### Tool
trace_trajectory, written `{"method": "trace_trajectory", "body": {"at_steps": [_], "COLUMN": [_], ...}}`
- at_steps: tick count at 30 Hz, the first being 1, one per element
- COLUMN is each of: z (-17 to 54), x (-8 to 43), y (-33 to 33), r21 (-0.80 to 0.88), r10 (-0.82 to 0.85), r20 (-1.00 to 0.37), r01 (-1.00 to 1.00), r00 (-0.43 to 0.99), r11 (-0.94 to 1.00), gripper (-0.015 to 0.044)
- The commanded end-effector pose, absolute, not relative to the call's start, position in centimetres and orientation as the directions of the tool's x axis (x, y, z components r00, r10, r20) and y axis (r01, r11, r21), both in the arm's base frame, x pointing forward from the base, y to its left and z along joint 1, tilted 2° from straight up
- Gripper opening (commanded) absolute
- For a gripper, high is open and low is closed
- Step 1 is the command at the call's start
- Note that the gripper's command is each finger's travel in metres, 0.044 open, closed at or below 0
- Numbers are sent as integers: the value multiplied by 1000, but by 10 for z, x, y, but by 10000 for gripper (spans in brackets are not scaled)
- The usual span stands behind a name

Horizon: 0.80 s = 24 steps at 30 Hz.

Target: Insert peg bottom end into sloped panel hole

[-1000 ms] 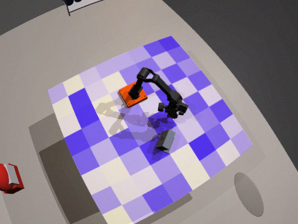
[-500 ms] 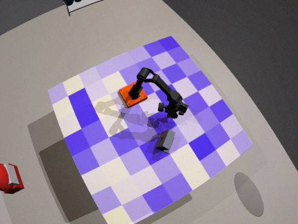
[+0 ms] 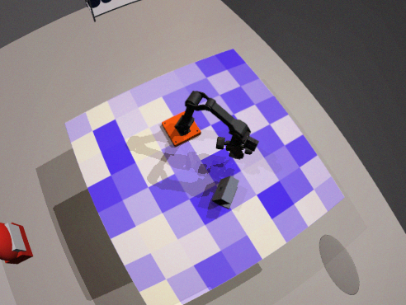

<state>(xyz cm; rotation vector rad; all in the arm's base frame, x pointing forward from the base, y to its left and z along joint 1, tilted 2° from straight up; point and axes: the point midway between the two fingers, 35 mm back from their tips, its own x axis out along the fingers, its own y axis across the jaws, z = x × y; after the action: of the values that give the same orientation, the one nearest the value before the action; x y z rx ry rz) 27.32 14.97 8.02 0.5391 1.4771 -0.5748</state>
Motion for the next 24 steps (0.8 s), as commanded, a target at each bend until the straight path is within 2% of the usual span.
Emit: {"method": "trace_trajectory", "body": {"at_steps": [1,9,24], "z": [98,125,122], "x": [274,272,278], "y": [151,151,142], "r21": [-5,-6,26], "r10": [-24,-24,26], "r20": [-1000,-1000,-1000], "r01": [657,656,617], "r00": [20,19,9], "r11": [754,755,786], "gripper": [0,0,0]}}
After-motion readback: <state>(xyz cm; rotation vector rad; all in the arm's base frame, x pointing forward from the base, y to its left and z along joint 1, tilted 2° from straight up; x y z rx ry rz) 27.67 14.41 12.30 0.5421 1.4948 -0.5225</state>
